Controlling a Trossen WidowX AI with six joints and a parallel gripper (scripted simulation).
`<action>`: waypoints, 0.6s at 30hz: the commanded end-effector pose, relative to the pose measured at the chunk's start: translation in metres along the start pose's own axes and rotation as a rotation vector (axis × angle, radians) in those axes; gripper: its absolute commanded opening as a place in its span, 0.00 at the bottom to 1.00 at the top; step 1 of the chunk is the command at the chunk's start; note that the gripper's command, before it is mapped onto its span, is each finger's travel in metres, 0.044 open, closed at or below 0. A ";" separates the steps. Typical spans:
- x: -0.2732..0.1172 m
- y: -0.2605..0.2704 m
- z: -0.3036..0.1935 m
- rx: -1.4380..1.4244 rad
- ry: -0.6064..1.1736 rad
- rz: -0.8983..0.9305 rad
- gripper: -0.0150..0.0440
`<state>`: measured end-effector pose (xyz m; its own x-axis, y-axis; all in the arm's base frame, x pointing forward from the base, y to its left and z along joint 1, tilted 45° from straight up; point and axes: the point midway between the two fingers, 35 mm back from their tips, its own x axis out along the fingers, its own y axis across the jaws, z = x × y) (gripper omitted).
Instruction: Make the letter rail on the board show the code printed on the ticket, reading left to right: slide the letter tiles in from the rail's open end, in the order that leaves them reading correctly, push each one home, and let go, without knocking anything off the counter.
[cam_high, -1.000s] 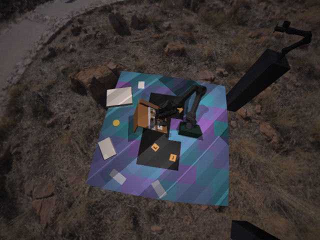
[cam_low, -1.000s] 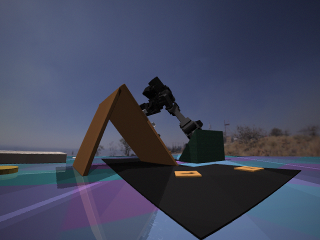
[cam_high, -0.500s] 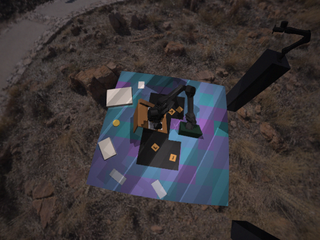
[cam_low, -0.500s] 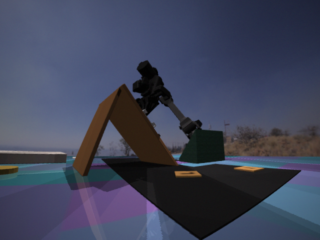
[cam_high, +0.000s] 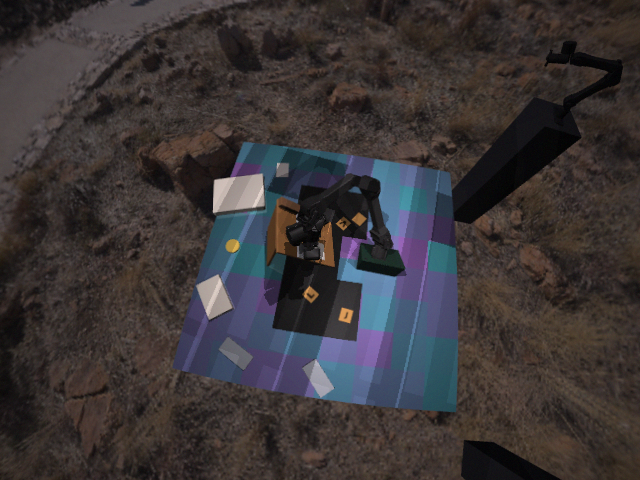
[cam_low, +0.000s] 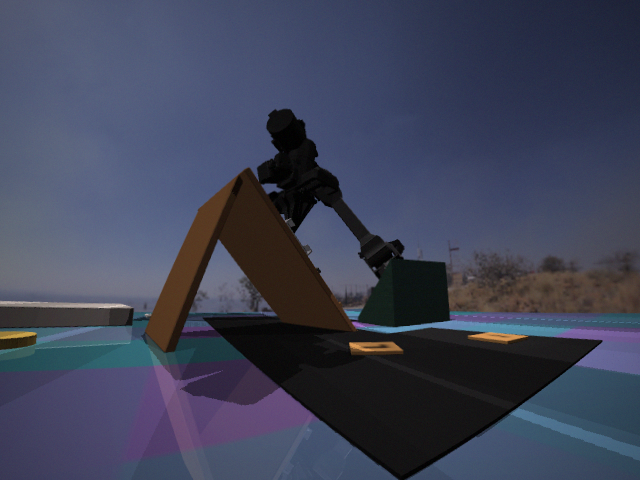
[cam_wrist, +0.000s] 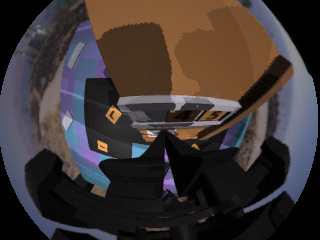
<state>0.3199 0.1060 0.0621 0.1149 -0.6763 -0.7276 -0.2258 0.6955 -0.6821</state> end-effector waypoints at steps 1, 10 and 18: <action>0.002 0.000 0.001 0.005 0.005 0.000 0.25; 0.006 0.000 0.004 0.005 0.005 0.000 0.25; 0.009 -0.001 0.007 0.005 0.005 0.000 0.25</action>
<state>0.3258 0.1024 0.0563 0.1092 -0.6762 -0.7286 -0.2190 0.6986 -0.6812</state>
